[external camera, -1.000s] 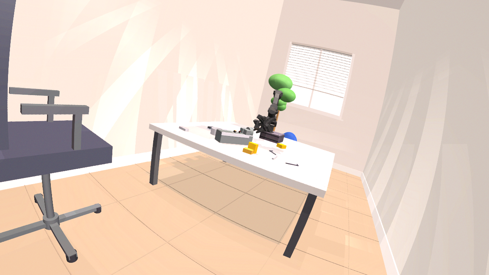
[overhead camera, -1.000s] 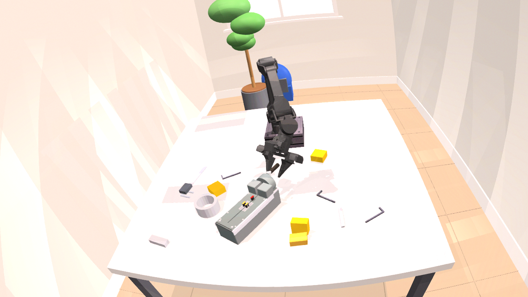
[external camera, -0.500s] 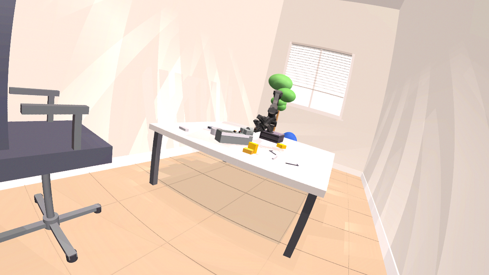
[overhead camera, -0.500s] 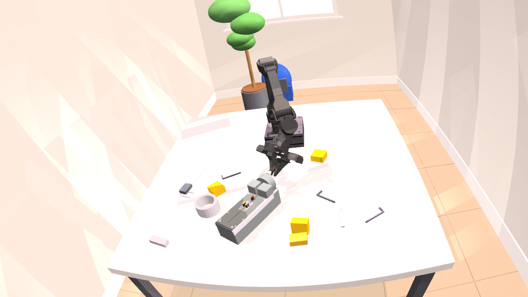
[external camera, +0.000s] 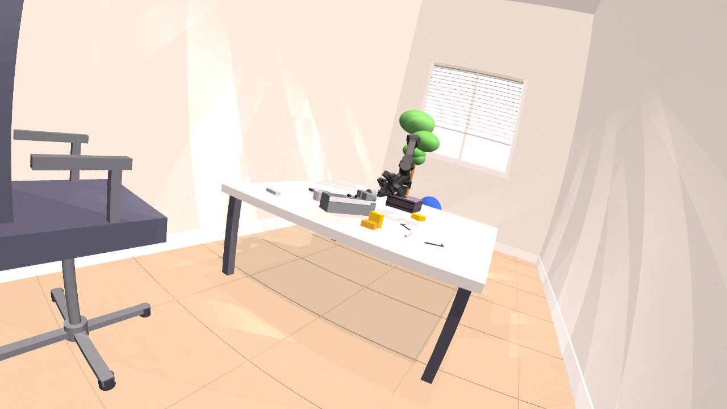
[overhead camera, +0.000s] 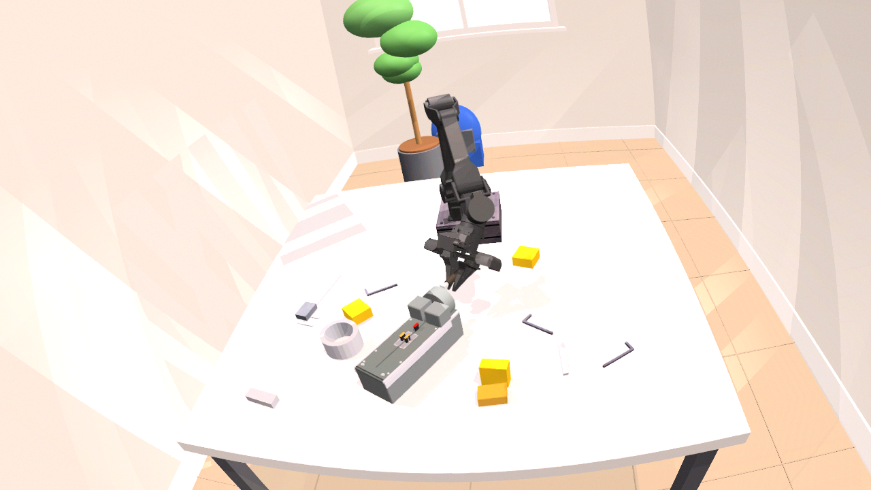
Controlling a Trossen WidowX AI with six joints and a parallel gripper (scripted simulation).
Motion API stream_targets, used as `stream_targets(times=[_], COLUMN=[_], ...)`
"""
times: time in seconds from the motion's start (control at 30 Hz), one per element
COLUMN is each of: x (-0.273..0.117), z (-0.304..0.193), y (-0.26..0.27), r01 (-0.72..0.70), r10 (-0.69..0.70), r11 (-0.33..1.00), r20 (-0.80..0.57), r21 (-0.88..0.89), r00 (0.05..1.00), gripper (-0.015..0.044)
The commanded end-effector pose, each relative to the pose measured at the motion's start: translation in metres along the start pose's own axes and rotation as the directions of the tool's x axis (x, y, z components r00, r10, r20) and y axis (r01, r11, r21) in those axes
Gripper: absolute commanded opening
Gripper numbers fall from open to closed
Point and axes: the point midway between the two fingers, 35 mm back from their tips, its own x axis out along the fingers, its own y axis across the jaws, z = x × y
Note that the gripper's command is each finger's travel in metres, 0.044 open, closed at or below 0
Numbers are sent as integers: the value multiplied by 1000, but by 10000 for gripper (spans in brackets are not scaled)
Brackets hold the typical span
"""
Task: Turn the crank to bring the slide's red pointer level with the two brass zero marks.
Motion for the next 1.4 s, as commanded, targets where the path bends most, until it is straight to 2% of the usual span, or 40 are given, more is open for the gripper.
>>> stream_targets(times=[0.0, 1.37], x=[0, 34], z=[0, -35], y=[9, 24], r01=[-21, -21], r10=[21, 21], r11=[1000, 1000], r20=[-3, -3], r21=[0, 1], r00=[1000, 1000], gripper=[0, 0])
